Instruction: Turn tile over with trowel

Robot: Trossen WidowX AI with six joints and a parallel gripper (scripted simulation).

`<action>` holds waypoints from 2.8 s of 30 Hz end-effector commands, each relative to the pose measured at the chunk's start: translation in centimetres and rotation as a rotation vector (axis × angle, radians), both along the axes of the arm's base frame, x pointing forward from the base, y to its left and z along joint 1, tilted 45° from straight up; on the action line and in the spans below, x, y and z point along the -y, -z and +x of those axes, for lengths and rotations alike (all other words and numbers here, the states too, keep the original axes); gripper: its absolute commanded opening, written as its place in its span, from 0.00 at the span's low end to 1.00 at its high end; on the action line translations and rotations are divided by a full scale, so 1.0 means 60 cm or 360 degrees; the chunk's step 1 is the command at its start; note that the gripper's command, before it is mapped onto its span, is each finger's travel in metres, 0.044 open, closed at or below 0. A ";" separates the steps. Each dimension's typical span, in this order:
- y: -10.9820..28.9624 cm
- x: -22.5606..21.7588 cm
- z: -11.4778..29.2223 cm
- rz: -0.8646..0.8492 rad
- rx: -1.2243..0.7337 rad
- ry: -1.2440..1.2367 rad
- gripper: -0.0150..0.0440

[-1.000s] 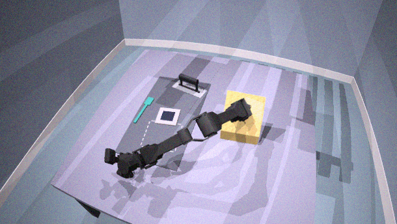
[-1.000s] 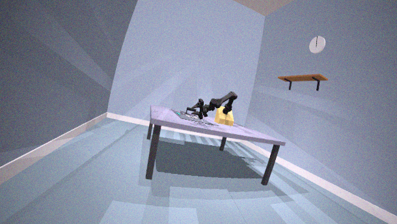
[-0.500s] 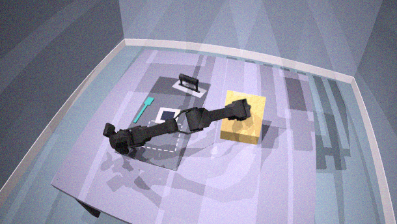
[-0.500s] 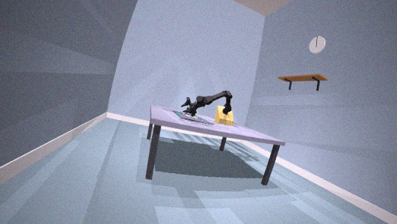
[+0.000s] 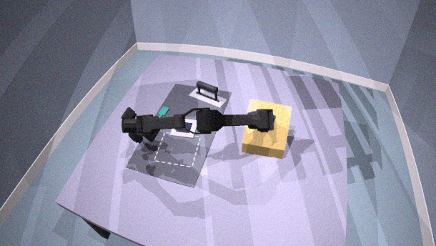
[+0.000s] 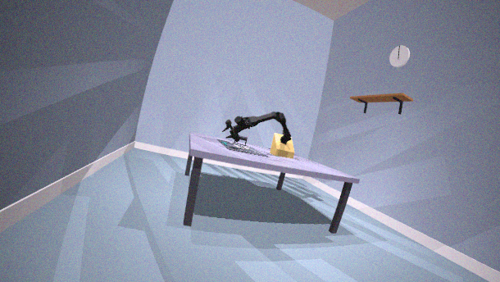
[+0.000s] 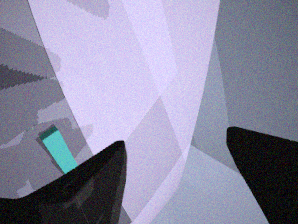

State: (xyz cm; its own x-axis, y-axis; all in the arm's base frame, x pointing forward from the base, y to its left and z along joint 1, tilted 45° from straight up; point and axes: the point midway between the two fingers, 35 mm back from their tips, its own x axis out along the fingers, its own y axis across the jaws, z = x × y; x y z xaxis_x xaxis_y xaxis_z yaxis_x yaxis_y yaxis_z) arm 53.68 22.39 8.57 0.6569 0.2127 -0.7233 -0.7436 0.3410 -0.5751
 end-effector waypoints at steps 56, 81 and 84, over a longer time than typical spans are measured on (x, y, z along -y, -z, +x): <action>0.402 0.542 -0.257 0.1231 -0.2085 0.1539 0.71; 0.438 0.526 -0.276 0.1324 -0.2159 0.1608 0.71; 0.444 0.521 -0.276 0.1324 -0.2160 0.1607 0.71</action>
